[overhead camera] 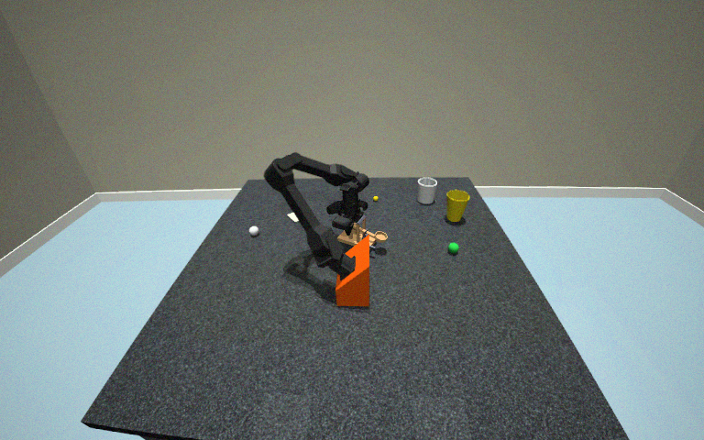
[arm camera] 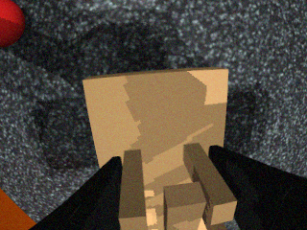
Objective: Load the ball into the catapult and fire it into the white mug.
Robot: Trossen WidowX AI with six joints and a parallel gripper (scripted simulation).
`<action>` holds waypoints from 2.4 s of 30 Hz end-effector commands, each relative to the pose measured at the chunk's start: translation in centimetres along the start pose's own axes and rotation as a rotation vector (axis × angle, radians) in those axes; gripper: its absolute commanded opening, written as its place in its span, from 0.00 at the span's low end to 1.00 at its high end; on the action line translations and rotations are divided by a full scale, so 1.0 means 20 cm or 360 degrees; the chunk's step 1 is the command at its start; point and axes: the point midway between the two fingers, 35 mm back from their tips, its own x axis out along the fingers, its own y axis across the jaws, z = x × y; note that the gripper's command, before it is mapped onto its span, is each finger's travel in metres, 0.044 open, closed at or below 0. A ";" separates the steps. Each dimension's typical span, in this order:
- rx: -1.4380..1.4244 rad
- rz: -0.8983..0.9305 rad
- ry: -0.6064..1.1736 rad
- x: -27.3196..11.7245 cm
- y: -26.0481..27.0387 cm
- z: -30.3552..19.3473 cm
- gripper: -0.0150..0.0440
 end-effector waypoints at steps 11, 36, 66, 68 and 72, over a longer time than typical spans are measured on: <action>0.0344 -0.0065 0.0001 -0.21 -0.22 -0.13 0.25; 0.1300 -0.0073 -0.0024 -0.20 -0.73 -0.65 0.25; 0.1298 -0.0072 -0.0026 0.02 -0.75 -0.66 0.25; 0.1292 -0.0051 -0.0012 0.03 -0.74 -0.65 0.25; 0.1292 -0.0051 -0.0012 0.03 -0.74 -0.65 0.25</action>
